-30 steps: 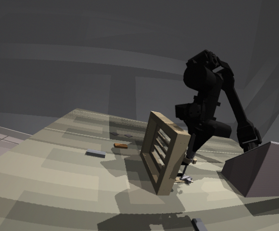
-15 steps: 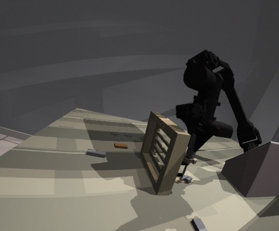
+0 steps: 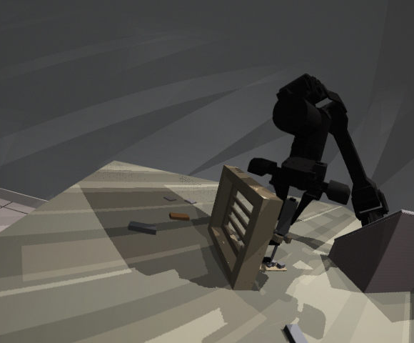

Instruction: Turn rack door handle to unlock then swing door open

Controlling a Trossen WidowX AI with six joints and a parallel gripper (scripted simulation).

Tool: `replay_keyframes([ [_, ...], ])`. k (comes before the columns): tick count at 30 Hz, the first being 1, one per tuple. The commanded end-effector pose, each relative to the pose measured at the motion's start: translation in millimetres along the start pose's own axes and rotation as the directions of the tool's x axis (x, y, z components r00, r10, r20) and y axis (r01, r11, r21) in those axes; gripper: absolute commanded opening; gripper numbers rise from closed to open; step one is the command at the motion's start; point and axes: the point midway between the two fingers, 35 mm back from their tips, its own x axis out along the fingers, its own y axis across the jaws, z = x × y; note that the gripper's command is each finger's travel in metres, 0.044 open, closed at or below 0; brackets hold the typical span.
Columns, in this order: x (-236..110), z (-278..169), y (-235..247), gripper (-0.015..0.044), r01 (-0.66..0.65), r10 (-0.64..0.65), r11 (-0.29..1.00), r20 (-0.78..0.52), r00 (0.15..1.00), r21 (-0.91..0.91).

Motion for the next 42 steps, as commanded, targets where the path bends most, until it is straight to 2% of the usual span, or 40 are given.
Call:
replay_keyframes([
  [1,1.4,-1.1,0.0,0.0014,0.000,-0.001,0.986,-0.004,1.000,-0.168],
  [9,1.5,-1.1,0.0,0.0014,-0.001,-0.001,0.845,-0.004,1.000,-0.534],
  [17,1.5,-1.1,0.0,0.0014,-0.002,-0.001,0.575,-0.004,1.000,-0.818],
  [21,1.5,-1.1,0.0,0.0014,-0.003,-0.001,0.435,-0.004,1.000,-0.901],
  [27,1.5,-1.1,0.0,0.0014,-0.003,-0.001,0.427,-0.004,1.000,-0.904],
  [37,1.5,-1.1,0.0,0.0277,-0.003,-0.001,0.427,-0.004,1.000,-0.904],
  [39,1.5,-1.1,0.0,0.0286,-0.003,-0.001,0.435,-0.004,1.000,-0.901],
  [42,1.5,-1.1,0.0,0.0286,-0.003,-0.001,0.535,-0.004,1.000,-0.845],
])
